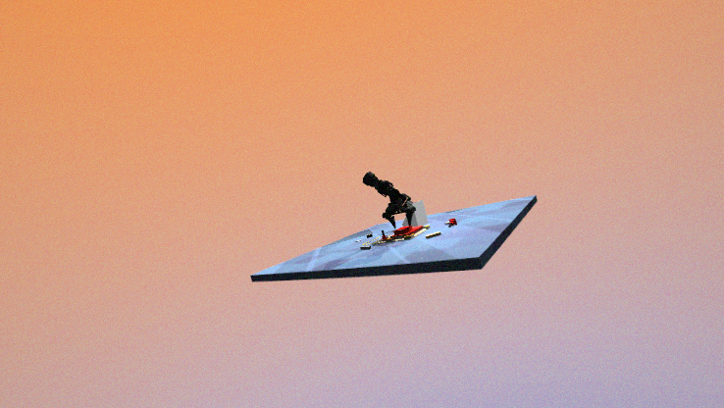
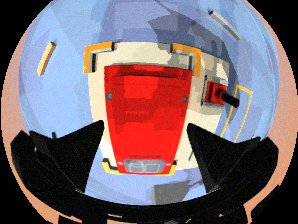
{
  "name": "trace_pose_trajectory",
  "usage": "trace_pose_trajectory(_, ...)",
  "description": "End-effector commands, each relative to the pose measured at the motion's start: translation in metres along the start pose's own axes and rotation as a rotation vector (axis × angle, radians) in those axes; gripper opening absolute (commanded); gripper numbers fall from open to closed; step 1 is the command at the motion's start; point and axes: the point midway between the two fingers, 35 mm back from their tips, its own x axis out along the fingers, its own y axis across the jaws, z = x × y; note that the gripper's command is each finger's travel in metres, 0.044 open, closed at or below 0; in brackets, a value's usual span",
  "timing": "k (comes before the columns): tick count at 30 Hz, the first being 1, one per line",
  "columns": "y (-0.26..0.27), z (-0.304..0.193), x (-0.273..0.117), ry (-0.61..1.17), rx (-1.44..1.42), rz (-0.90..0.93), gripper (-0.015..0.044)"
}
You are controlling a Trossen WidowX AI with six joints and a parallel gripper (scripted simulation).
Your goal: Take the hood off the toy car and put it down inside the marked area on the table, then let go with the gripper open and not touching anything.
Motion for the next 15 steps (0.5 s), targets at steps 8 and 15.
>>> trace_pose_trajectory(8,-0.0005,0.0003,0.0055,-0.003,-0.004,-0.005,0.044)
trace_pose_trajectory(15,-0.0005,0.0004,0.009,-0.003,-0.004,-0.005,0.044)
